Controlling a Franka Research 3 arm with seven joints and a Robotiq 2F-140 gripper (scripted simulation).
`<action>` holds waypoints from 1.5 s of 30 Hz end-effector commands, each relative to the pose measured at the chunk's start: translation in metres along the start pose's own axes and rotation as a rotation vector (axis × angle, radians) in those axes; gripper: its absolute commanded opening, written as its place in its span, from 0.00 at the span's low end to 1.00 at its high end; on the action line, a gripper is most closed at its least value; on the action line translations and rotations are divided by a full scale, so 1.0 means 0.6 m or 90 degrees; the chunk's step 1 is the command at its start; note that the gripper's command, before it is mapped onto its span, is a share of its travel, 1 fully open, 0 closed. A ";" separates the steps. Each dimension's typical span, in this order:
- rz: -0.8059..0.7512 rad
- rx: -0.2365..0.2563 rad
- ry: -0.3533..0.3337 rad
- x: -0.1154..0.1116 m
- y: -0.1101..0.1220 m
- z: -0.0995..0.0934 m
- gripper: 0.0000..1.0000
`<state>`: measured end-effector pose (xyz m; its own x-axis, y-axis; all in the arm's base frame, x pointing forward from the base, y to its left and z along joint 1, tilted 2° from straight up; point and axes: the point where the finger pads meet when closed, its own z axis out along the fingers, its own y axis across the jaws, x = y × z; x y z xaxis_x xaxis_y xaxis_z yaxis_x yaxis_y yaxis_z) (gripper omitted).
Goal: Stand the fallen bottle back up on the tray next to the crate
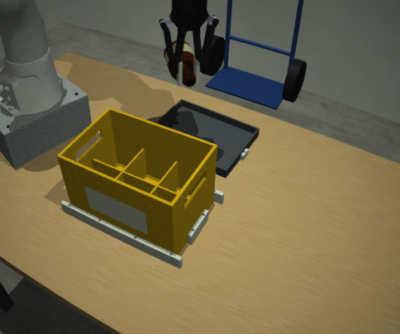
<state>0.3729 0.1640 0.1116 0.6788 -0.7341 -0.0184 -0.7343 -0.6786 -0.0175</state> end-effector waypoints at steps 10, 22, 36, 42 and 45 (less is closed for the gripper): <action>-0.103 0.005 0.002 0.001 -0.004 -0.004 0.00; -0.143 0.005 0.003 0.001 -0.004 -0.004 0.00; -0.143 0.005 0.003 0.001 -0.004 -0.004 0.00; -0.143 0.005 0.003 0.001 -0.004 -0.004 0.00; -0.143 0.005 0.003 0.001 -0.004 -0.004 0.00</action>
<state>0.3731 0.1640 0.1117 0.8193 -0.5732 -0.0138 -0.5734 -0.8190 -0.0217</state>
